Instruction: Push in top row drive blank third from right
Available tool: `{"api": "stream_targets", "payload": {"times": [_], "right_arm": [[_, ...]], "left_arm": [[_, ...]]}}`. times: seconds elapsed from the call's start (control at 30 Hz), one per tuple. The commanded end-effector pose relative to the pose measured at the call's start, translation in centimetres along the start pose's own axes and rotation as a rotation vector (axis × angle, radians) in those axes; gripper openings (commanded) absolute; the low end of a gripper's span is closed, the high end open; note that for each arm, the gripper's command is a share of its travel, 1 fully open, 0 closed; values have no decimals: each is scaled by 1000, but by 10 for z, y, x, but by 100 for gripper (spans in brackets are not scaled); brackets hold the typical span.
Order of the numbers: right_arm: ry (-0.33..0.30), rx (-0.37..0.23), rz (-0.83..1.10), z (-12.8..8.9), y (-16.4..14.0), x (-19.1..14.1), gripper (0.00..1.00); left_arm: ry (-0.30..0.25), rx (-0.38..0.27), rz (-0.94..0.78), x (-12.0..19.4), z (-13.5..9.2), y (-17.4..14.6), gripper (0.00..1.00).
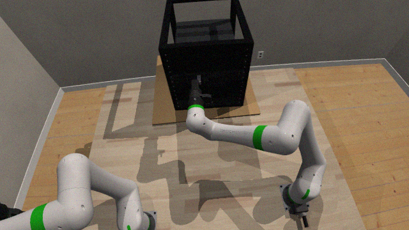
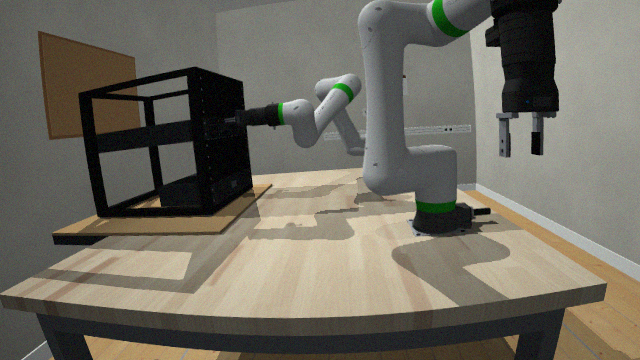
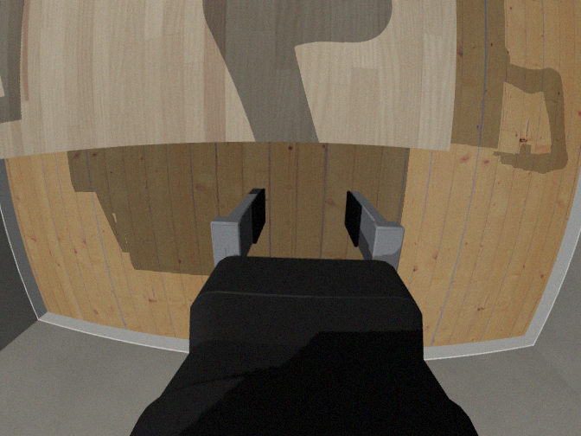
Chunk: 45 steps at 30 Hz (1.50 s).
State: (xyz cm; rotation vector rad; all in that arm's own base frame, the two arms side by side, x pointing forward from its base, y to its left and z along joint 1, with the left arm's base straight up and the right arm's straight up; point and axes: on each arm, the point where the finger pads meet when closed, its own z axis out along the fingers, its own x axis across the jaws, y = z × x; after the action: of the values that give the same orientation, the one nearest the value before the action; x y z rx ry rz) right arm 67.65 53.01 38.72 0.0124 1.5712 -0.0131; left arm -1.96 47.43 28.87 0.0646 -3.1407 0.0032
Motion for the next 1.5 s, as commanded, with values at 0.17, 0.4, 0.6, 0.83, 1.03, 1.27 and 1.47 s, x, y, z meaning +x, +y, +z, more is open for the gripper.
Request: {"api": "stream_targets", "payload": {"times": [0.17,0.4,0.6,0.83,1.03,1.27,1.47], "right_arm": [[-2,0,2,0,0,-2,0],[-2,0,2,-2,0,-2,0],[-2,0,2,-20,0,-2,0],[-2,0,2,-56,0,-2,0],[-2,0,2,-82,0,-2,0],[-2,0,2,-97,0,-2,0],[-2,0,2,-98,0,-2,100]], "left_arm": [[0,-2,0,0,-1,0,100],[0,-2,0,0,-1,0,100],[0,-2,0,0,-1,0,100],[0,-2,0,0,-1,0,100],[0,-2,0,0,-1,0,100],[0,-2,0,0,-1,0,100],[0,-2,0,0,-1,0,100]]}}
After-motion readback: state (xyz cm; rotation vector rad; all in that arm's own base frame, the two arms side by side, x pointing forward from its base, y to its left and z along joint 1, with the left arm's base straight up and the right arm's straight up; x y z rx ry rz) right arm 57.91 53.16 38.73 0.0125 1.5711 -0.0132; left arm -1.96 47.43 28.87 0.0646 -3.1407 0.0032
